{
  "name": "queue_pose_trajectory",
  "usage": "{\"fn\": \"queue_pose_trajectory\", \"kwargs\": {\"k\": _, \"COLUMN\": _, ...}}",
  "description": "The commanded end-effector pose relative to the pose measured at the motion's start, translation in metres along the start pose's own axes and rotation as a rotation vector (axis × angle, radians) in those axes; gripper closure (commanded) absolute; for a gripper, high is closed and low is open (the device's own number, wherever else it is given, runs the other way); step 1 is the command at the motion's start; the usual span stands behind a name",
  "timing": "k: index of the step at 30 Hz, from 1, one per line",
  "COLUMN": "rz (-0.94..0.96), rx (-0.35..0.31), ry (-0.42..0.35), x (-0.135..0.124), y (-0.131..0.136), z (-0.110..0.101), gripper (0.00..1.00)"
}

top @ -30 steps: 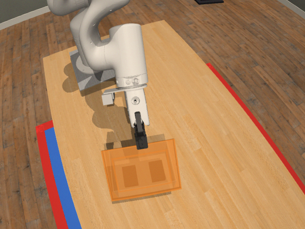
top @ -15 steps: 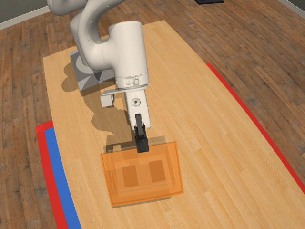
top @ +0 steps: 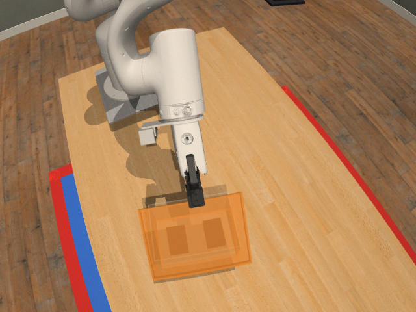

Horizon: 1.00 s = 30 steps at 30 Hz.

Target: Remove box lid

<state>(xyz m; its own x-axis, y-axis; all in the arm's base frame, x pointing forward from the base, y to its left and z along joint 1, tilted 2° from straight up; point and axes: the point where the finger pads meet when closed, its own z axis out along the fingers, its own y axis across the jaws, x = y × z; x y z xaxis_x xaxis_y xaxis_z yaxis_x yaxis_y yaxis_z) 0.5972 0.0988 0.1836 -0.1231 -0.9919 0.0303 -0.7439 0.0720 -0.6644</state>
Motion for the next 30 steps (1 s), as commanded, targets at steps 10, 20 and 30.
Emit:
{"fn": "queue_pose_trajectory", "kwargs": {"k": 10, "rz": 0.0, "rx": 0.002, "ry": 0.0, "x": -0.011, "y": 0.0, "z": -0.002, "gripper": 1.0}}
{"fn": "queue_pose_trajectory", "kwargs": {"k": 20, "rz": 0.0, "rx": 0.002, "ry": 0.0, "x": -0.024, "y": 0.003, "z": -0.004, "gripper": 1.0}}
{"fn": "queue_pose_trajectory", "kwargs": {"k": 30, "rz": 0.0, "rx": 0.002, "ry": 0.0, "x": -0.047, "y": 0.006, "z": -0.007, "gripper": 1.0}}
